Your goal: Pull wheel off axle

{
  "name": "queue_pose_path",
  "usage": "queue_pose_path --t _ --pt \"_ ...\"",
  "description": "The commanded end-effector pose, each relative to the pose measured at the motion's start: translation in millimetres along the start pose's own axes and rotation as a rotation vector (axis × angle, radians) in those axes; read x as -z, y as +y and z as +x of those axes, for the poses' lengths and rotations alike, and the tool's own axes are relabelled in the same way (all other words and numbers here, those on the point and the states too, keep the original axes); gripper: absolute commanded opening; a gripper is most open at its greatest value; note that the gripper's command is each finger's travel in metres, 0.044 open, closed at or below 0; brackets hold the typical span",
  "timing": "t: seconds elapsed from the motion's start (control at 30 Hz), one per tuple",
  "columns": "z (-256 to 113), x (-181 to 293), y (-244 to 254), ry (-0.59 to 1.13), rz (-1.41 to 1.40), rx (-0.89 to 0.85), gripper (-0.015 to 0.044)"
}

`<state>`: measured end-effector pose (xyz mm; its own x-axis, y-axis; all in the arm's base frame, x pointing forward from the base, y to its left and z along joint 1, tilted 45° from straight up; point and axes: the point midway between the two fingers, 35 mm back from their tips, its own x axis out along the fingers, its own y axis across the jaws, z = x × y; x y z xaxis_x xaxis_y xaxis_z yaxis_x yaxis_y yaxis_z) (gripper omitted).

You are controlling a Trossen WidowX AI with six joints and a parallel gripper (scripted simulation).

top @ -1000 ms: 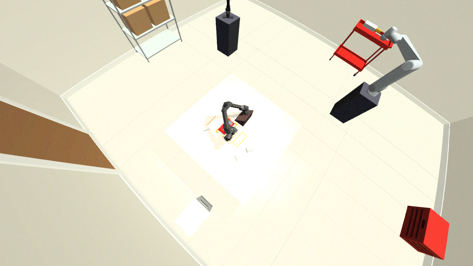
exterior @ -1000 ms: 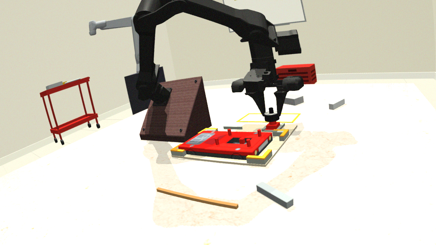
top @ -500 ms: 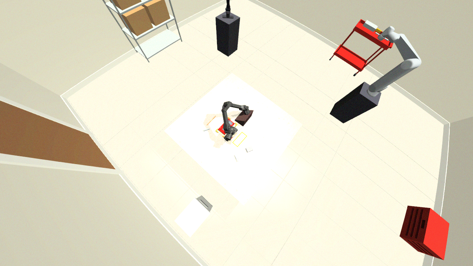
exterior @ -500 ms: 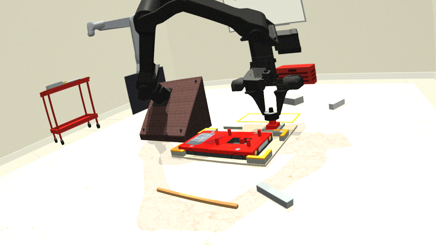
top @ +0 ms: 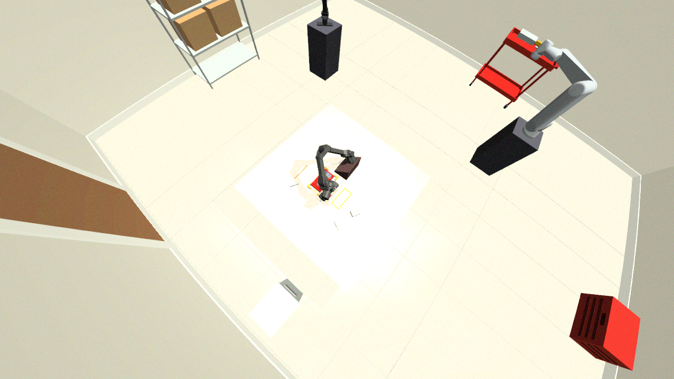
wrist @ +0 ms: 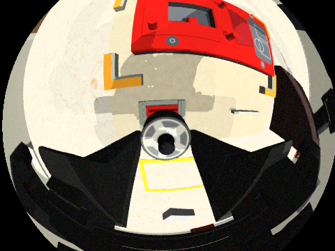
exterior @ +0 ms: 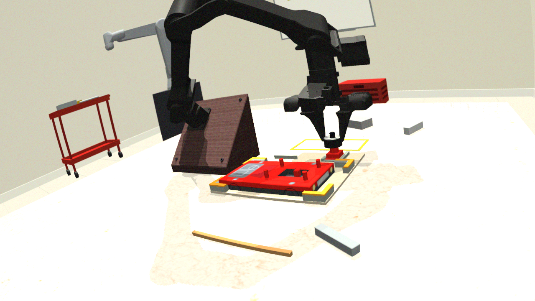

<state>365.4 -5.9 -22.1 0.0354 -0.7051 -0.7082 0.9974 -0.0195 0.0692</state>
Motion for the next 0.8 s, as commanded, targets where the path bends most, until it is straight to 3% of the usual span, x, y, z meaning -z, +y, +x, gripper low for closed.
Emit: queue_pose_path --t 0.0,0.77 --pt "-6.5 1.3 -0.1 0.002 -0.004 -0.006 0.0" --pt "-14.1 1.5 -0.1 0.002 -0.006 -0.007 0.0"
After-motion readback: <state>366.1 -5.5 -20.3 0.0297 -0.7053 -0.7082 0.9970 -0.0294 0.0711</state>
